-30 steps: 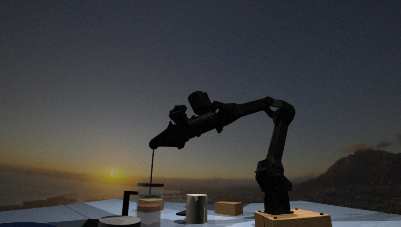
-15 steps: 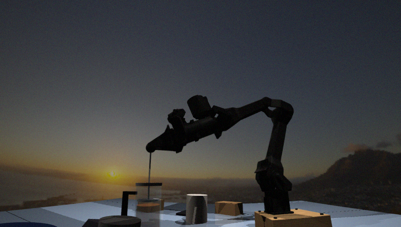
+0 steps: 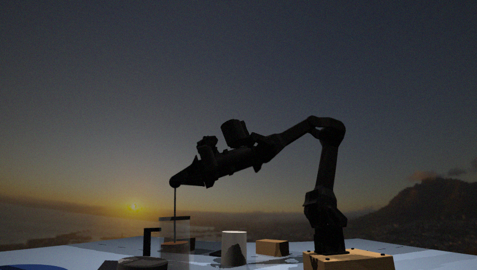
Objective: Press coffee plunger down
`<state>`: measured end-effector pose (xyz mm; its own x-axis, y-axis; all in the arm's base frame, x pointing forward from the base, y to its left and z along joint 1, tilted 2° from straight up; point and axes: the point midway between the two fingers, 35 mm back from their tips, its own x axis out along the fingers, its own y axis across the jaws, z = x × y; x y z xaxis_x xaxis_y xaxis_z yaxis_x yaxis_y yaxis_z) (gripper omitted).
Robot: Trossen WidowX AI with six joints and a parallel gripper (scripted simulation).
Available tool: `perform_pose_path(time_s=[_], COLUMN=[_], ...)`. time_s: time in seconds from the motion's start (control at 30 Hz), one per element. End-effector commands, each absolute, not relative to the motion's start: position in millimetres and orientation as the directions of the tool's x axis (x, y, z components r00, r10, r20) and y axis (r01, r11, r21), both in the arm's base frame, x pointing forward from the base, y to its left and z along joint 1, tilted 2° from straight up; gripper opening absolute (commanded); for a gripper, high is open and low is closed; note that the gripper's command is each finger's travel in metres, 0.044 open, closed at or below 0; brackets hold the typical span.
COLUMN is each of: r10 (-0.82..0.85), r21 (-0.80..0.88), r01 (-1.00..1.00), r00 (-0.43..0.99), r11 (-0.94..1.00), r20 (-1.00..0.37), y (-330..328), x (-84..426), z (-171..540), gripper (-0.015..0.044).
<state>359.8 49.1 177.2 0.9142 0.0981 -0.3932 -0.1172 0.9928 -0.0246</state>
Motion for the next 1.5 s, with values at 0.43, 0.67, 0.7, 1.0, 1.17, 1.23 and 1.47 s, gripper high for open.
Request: perform_pose_path(time_s=[0.43, 0.67, 0.7, 1.0, 1.17, 1.23, 1.47], r10=[0.091, 0.091, 0.091, 0.091, 0.091, 0.091, 0.091], r21=[-0.032, -0.032, -0.032, -0.032, -0.032, -0.032, -0.032], r01=[-0.123, -0.123, -0.123, -0.123, -0.123, -0.123, -0.123], r00=[0.867, 0.867, 0.867, 0.867, 0.867, 0.867, 0.867], r11=[0.992, 0.992, 0.992, 0.992, 0.992, 0.992, 0.992], r20=[-0.49, -0.489, -0.489, -0.489, -0.489, -0.489, -0.489], y=[48, 48, 48, 48, 48, 48, 49], x=[365, 369, 369, 372, 373, 373, 375], z=[126, 127, 127, 129, 129, 129, 130], gripper=[0.0112, 0.0112, 0.0112, 0.0112, 0.0112, 0.0112, 0.0112])
